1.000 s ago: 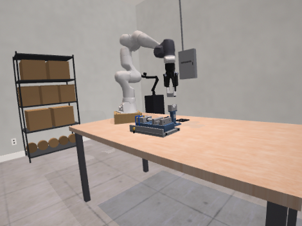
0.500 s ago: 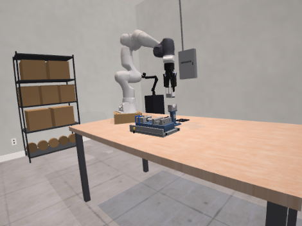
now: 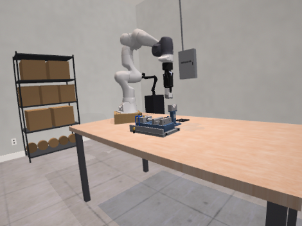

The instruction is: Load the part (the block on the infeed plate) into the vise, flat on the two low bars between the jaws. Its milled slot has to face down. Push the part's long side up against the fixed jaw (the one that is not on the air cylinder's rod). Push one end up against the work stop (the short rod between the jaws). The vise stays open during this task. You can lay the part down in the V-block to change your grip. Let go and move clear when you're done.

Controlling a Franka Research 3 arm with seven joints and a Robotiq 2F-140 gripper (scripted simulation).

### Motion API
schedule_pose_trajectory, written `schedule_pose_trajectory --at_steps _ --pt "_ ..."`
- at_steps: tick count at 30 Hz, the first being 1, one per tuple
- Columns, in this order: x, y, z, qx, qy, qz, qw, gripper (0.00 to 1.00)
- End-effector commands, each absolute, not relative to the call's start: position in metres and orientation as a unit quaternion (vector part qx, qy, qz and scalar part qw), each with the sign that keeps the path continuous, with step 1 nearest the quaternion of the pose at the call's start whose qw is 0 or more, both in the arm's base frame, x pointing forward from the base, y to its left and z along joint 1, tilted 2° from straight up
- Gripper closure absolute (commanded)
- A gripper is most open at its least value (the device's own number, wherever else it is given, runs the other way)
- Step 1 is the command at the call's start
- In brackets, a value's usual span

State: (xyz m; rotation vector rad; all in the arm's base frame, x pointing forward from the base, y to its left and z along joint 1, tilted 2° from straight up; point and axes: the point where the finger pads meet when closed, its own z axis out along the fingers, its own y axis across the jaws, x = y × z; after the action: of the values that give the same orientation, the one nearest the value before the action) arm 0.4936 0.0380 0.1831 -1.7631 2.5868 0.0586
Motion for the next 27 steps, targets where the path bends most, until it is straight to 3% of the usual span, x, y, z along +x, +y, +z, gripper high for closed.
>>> schedule_pose_trajectory --at_steps 1,27 --pt "0.498 0.028 0.184 -0.495 0.869 0.015 -0.003 1.0" --pt "0.531 -0.045 0.183 -0.274 0.962 0.016 -0.001 1.0"
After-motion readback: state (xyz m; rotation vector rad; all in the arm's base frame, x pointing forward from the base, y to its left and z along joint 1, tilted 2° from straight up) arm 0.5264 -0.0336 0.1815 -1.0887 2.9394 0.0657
